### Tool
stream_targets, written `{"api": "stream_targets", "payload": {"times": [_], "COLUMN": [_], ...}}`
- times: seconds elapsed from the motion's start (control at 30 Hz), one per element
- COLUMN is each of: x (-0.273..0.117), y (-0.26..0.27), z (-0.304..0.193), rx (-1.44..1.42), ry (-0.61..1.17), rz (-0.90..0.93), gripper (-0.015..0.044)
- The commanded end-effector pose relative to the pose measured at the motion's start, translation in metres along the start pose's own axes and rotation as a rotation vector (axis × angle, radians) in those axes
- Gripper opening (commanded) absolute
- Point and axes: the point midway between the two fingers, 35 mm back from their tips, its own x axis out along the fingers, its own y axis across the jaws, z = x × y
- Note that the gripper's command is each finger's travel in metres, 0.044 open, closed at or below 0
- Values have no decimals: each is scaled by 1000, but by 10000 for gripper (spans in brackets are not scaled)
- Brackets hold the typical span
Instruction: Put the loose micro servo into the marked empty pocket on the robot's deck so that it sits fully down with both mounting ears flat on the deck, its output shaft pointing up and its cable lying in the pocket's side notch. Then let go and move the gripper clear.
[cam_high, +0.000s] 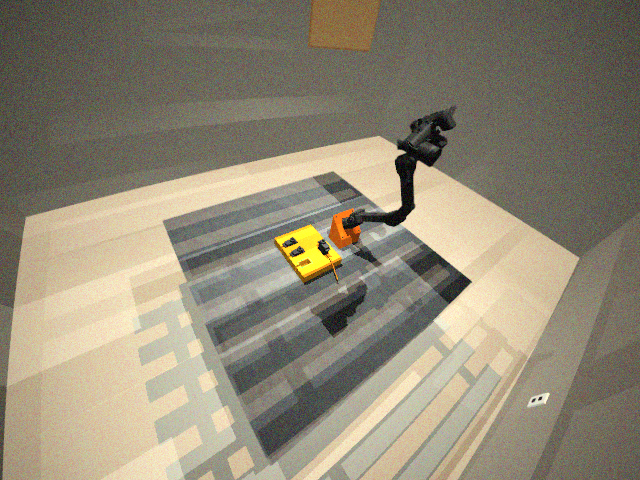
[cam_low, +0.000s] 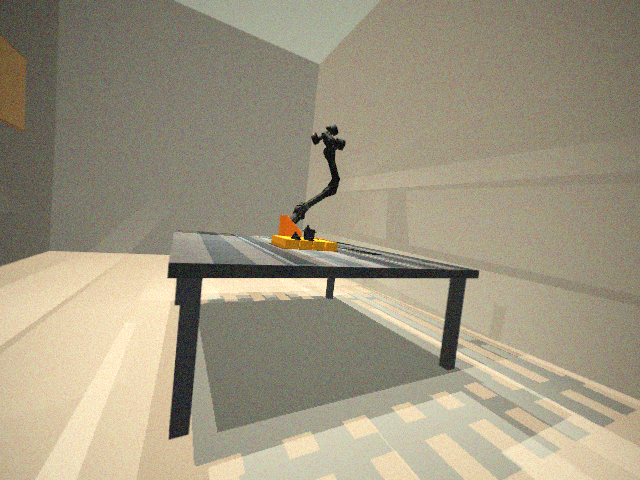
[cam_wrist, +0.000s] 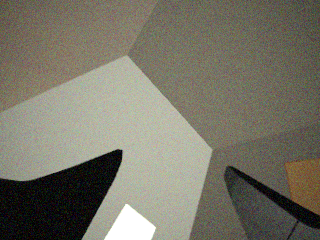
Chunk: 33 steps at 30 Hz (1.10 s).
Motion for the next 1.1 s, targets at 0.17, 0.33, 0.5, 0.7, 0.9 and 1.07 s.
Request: {"api": "stream_targets", "payload": {"times": [0.17,0.33,0.5,0.7,0.9,1.07], "x": [-5,-14,-21,-29,-42,-57], "y": [-4,-11,-16,-23,-31,-42], "z": [-13,-32,-47,-64,-79,-100], "rx": [-71,-150,-234,-328,-408,-536], "ry": [53,132,194,262,347,443], "rz": [0,5,14,27,46,76], "gripper": [440,440,440,440,440,440]}}
